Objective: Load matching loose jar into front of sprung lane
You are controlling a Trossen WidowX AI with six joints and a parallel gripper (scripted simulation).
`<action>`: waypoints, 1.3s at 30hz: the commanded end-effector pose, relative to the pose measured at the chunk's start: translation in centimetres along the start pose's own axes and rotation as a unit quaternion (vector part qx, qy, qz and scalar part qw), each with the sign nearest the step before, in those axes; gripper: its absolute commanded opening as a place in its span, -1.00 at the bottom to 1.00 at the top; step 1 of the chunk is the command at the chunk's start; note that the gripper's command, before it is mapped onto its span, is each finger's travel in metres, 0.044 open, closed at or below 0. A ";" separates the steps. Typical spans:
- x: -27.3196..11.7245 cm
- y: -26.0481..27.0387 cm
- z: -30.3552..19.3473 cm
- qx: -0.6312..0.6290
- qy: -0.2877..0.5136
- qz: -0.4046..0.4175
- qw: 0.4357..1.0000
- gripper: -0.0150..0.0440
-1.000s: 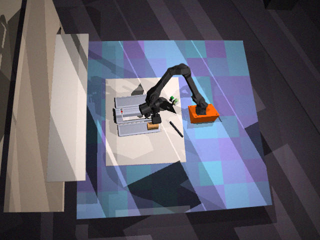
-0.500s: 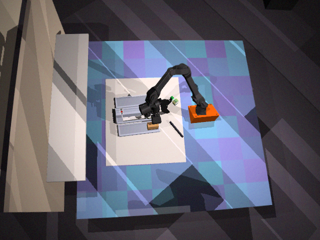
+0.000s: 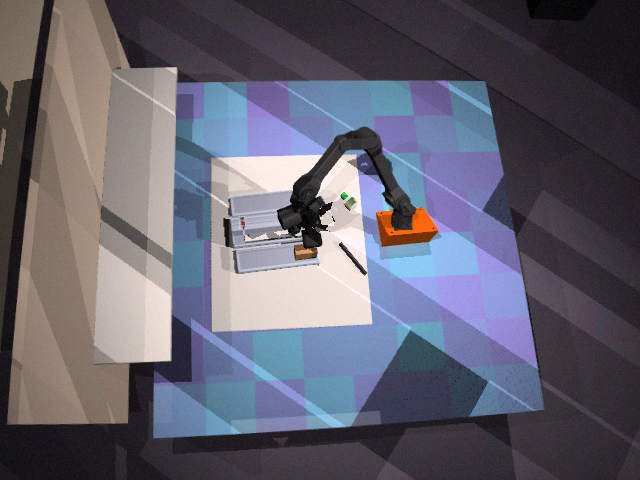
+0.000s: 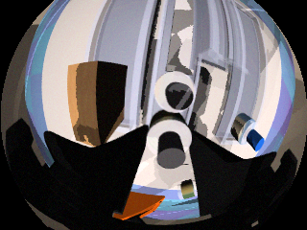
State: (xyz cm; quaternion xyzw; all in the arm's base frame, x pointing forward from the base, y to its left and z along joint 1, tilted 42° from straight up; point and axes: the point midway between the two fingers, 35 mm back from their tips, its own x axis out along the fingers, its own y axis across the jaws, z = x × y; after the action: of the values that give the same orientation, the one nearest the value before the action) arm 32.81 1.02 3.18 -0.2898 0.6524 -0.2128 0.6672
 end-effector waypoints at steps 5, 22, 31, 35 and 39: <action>-0.3 -0.2 0.9 0.008 -0.012 -0.001 1.000 -0.49; -0.3 -0.2 1.1 0.008 -0.012 -0.001 1.000 -0.49; 0.0 -0.2 1.1 0.008 -0.012 -0.001 1.000 -0.49; 0.2 -0.2 1.1 0.008 -0.012 -0.001 1.000 -0.49; 0.3 -0.2 1.1 0.008 -0.012 -0.001 1.000 -0.49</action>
State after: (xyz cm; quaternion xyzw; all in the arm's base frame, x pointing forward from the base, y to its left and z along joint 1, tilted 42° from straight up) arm 33.31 0.95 3.09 -0.2890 0.6512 -0.2114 0.6691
